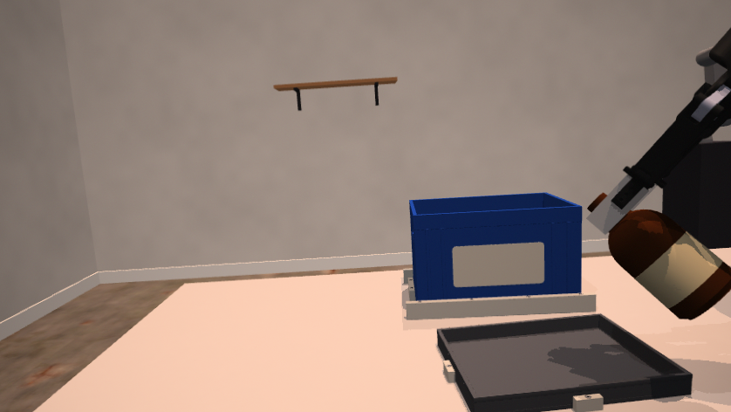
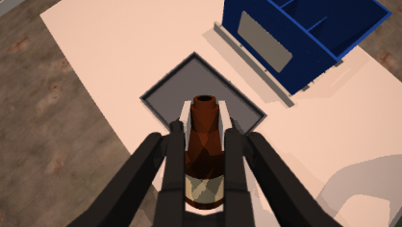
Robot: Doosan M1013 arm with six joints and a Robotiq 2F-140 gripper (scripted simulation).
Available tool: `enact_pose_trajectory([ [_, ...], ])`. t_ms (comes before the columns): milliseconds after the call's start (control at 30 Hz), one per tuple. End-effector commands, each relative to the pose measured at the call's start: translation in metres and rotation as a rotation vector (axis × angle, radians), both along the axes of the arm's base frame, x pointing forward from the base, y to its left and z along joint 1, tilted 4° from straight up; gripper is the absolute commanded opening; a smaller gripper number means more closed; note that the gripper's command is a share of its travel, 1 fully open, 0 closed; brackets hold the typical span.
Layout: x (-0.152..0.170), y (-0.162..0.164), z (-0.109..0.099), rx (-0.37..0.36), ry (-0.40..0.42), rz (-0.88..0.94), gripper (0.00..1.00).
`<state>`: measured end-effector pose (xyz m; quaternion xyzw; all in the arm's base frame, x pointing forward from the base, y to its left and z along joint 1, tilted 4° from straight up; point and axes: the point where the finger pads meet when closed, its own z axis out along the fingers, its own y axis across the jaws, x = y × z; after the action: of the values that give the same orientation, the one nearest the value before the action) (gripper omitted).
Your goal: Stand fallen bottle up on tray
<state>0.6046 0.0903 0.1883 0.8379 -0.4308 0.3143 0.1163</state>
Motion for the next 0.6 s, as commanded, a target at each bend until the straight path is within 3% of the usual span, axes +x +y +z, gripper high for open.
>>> enact_pose_trajectory([
  [0,0.0000,0.0000,0.0001,0.000,0.000,0.000,0.10],
  [567,-0.0012,-0.0005,-0.0015,-0.031,-0.017,-0.006,0.10],
])
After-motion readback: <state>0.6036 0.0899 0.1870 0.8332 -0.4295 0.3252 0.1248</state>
